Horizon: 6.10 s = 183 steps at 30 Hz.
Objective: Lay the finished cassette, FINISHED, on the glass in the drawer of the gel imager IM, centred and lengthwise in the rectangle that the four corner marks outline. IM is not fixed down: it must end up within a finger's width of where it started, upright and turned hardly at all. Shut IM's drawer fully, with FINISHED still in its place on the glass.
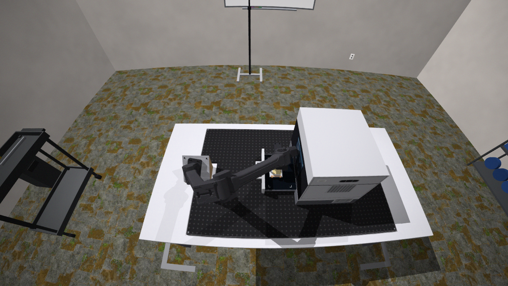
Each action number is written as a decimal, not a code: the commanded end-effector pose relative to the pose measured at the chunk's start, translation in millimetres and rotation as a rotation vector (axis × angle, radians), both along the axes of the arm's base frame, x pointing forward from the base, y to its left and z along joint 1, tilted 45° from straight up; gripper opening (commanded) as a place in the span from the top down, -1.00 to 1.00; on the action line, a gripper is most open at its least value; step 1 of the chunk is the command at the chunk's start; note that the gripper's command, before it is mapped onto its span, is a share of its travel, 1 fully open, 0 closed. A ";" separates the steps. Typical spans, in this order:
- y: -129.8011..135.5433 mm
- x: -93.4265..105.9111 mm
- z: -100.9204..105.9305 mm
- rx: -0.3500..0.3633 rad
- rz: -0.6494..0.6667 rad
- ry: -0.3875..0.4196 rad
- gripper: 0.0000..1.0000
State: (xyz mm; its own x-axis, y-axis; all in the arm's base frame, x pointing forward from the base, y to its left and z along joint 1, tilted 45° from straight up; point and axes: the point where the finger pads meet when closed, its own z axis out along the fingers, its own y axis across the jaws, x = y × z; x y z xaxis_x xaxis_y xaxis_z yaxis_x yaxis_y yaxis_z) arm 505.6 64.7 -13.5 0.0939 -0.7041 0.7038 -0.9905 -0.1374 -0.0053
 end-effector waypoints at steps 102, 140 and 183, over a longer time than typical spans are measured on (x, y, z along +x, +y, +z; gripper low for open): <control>-16.0 3.8 -15.8 -0.002 -0.005 -0.002 -0.83; -16.0 3.8 -15.8 -0.002 -0.005 -0.002 -0.83; 11.6 21.9 7.6 0.016 0.052 -0.068 -0.83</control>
State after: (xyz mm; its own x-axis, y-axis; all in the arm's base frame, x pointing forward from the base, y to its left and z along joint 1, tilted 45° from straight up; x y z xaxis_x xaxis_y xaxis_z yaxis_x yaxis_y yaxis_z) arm 508.8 53.4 -24.7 0.0937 -0.7030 0.7050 -0.9875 -0.1560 -0.0243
